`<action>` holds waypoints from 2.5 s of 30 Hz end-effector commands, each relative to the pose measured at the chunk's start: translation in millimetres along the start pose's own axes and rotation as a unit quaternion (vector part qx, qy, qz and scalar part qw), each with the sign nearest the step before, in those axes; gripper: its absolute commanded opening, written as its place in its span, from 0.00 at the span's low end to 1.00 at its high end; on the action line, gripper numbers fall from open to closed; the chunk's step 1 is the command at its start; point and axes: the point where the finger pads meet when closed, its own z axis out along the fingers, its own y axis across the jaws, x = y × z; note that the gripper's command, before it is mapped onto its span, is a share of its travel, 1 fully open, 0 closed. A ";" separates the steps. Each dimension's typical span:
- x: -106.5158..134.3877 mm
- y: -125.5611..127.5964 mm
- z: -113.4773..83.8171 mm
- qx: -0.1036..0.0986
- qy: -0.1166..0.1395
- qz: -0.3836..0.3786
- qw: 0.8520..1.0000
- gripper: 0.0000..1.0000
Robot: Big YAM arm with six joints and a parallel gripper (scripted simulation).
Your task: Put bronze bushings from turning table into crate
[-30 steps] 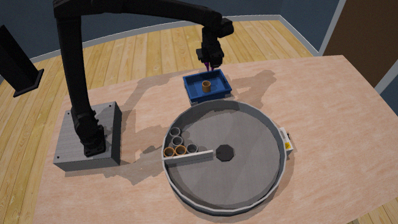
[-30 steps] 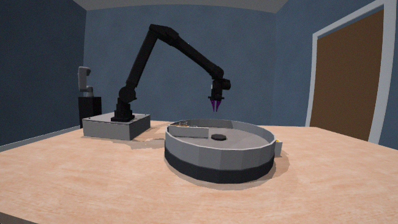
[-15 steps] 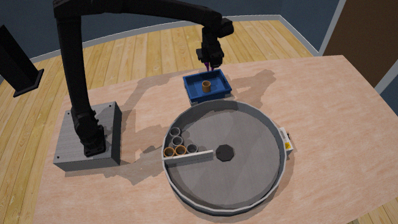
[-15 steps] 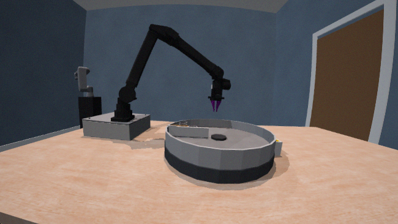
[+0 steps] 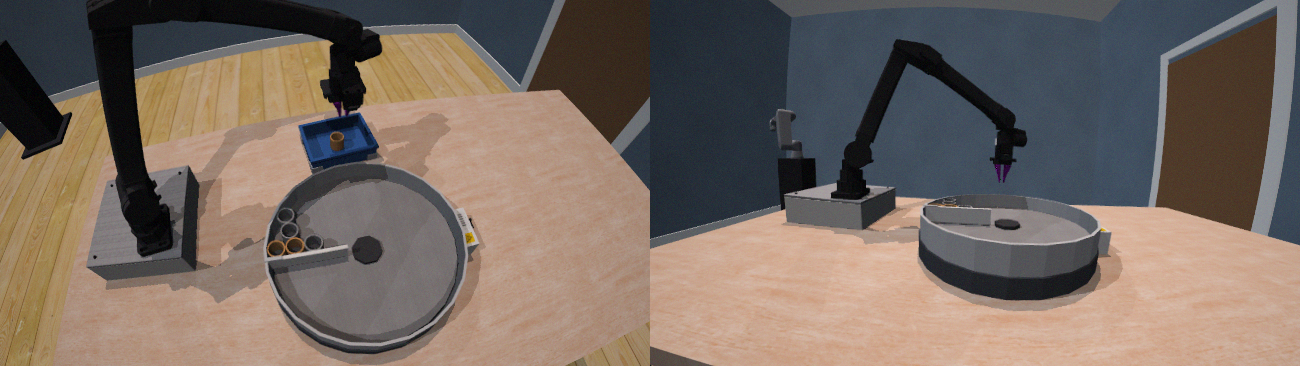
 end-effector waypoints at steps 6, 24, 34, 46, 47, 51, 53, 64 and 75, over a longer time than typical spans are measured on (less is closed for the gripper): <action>14.2 19.0 -41.8 -0.039 0.018 -0.001 0.999 0.15; 15.1 21.0 -45.4 -0.041 0.019 0.000 0.999 0.15; 15.1 21.0 -45.4 -0.041 0.019 0.000 0.999 0.15; 15.1 21.0 -45.4 -0.041 0.019 0.000 0.999 0.15; 15.1 21.0 -45.4 -0.041 0.019 0.000 0.999 0.15; 15.0 21.1 -45.8 -0.042 0.019 -0.001 0.999 0.11; 14.3 21.6 -47.2 -0.044 0.020 -0.004 0.999 0.11; -15.6 0.4 -25.5 -0.026 0.009 -0.031 0.999 0.11; -48.3 -22.5 -22.7 -0.026 0.007 -0.105 0.994 0.11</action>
